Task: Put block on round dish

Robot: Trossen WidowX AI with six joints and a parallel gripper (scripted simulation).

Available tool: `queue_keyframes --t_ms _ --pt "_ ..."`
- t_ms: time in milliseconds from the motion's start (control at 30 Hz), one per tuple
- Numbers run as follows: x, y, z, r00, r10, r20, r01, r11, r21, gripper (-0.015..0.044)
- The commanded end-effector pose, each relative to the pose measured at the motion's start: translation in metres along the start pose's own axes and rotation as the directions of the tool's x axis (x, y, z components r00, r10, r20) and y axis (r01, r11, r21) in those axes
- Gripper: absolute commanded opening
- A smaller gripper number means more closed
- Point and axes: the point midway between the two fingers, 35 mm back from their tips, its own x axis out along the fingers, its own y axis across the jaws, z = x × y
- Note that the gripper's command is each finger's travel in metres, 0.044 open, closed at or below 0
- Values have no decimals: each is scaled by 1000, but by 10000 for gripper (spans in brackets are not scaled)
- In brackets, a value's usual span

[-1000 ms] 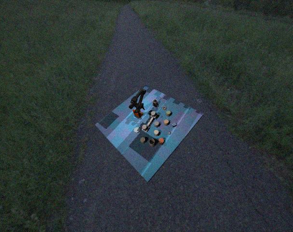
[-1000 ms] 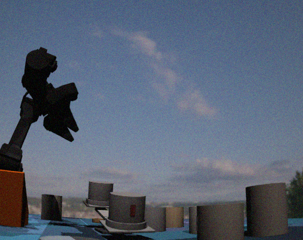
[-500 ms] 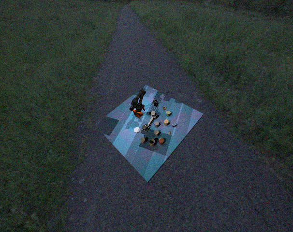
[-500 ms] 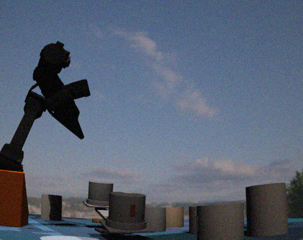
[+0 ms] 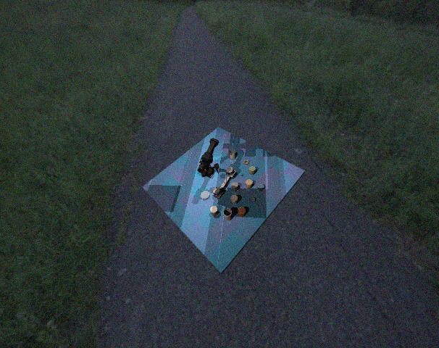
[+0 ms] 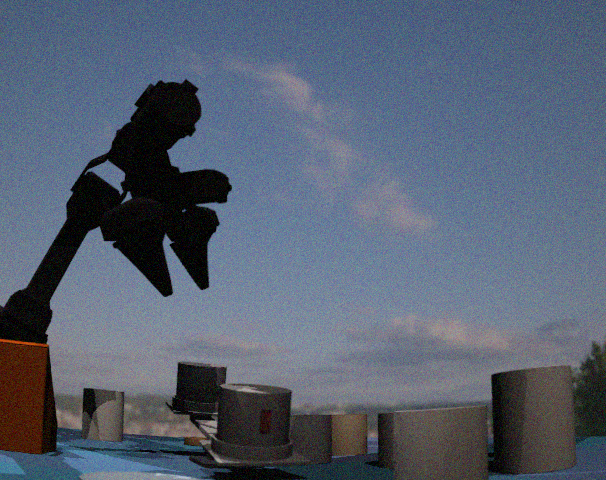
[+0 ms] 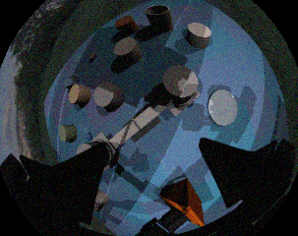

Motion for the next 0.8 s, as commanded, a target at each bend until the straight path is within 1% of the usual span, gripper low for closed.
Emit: queue_keyframes --t_ms 0,167,367,567,767 --pt "11 -5 13 998 -47 -51 53 991 125 440" --pt "25 -11 28 990 -99 -102 124 956 268 440" --pt "43 -19 45 974 -164 -158 217 879 424 440" --pt "64 -26 61 951 -230 -208 308 769 560 440" --pt "87 -34 76 921 -297 -251 386 630 674 440"
